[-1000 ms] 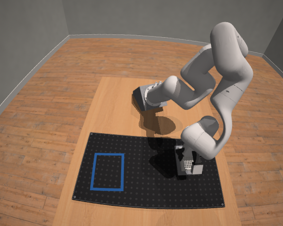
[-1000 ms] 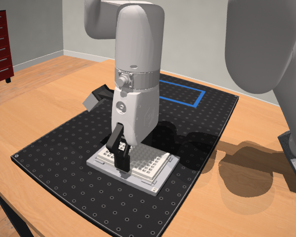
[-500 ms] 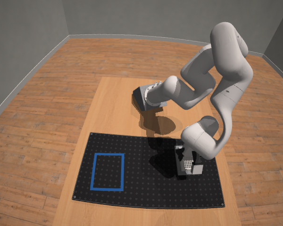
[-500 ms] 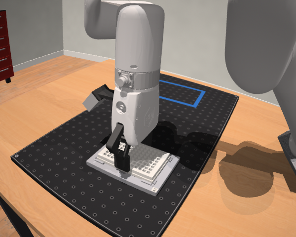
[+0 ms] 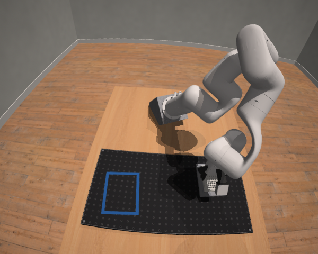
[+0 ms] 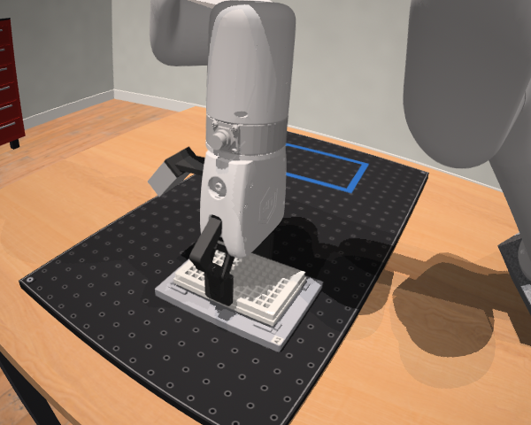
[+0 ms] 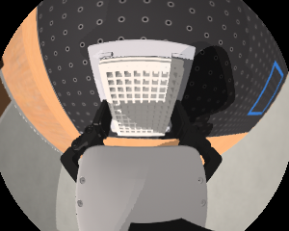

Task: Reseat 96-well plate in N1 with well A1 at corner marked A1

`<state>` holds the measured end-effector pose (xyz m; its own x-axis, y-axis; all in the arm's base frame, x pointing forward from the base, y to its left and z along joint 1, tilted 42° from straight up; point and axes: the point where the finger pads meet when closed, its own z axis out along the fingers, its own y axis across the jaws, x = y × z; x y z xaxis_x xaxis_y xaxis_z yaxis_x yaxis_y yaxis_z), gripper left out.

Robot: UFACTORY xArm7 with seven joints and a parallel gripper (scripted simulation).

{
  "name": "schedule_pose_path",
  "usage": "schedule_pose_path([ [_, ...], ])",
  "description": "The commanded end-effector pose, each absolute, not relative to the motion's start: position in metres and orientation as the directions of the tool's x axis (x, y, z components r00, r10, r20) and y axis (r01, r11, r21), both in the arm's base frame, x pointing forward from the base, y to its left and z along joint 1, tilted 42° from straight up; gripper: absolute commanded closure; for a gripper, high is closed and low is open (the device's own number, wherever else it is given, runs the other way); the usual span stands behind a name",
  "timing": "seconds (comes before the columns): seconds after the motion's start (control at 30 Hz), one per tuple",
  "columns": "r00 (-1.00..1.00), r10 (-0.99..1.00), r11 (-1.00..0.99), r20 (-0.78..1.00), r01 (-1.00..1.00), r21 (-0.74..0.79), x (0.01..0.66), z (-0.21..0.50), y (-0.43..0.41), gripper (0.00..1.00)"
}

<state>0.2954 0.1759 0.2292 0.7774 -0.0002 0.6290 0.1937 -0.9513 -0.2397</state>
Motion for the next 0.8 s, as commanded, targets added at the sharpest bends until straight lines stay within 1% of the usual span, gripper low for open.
schedule_pose_path([
  [0.0, 0.776, -0.001, -0.951, 0.630, 0.194, -0.240, 0.2938, 0.2324, 0.1749, 1.00],
  [0.77, 0.776, -0.001, -0.951, 0.630, 0.194, -0.240, 0.2866, 0.2413, 0.1712, 1.00],
])
